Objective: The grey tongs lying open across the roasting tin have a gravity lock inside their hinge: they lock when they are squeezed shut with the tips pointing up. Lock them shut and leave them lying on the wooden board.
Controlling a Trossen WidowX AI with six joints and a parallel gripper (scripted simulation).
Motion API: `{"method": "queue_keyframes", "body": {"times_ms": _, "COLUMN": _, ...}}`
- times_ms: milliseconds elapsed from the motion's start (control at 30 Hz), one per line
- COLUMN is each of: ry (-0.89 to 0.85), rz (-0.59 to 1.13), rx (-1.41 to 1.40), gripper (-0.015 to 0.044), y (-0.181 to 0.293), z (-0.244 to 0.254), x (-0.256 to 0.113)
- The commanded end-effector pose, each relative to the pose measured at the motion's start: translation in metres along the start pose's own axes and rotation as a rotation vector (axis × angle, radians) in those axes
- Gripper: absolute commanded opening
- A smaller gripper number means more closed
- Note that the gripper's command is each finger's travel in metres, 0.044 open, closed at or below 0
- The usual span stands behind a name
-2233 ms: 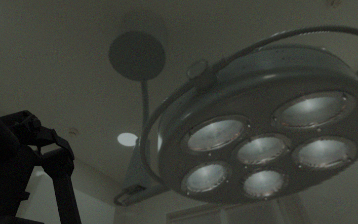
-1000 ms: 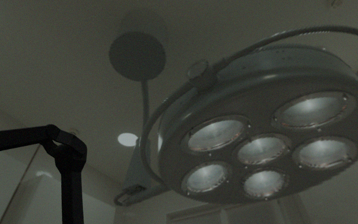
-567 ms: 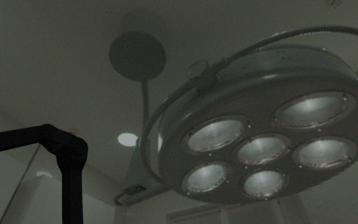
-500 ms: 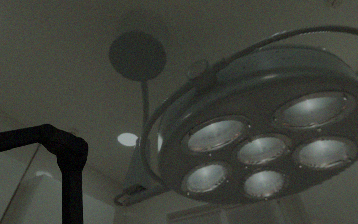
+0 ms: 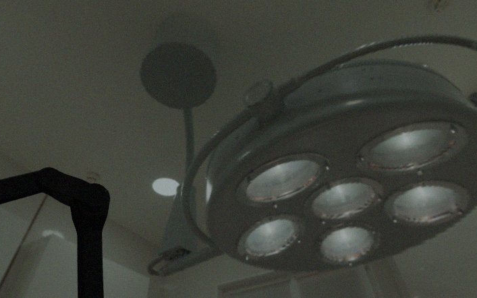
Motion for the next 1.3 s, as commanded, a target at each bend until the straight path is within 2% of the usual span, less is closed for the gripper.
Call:
{"method": "queue_keyframes", "body": {"times_ms": 0, "ry": -0.019, "rz": -0.012, "rx": 0.014, "gripper": -0.015, "y": -0.007, "z": -0.005, "x": -0.003}}
{"method": "queue_keyframes", "body": {"times_ms": 1267, "ry": -0.14, "rz": -0.159, "rx": 0.378, "gripper": -0.015, "y": -0.053, "z": -0.128, "x": -0.052}}
Point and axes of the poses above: the point midway between the two fingers, 35 mm back from their tips, its own x axis out along the fingers, its own z axis across the jaws, y = z × x, the point moved 2 cm from there along -x, back along the fingers, and after that the axes turned 14 degrees about x, right-handed, at the moved point
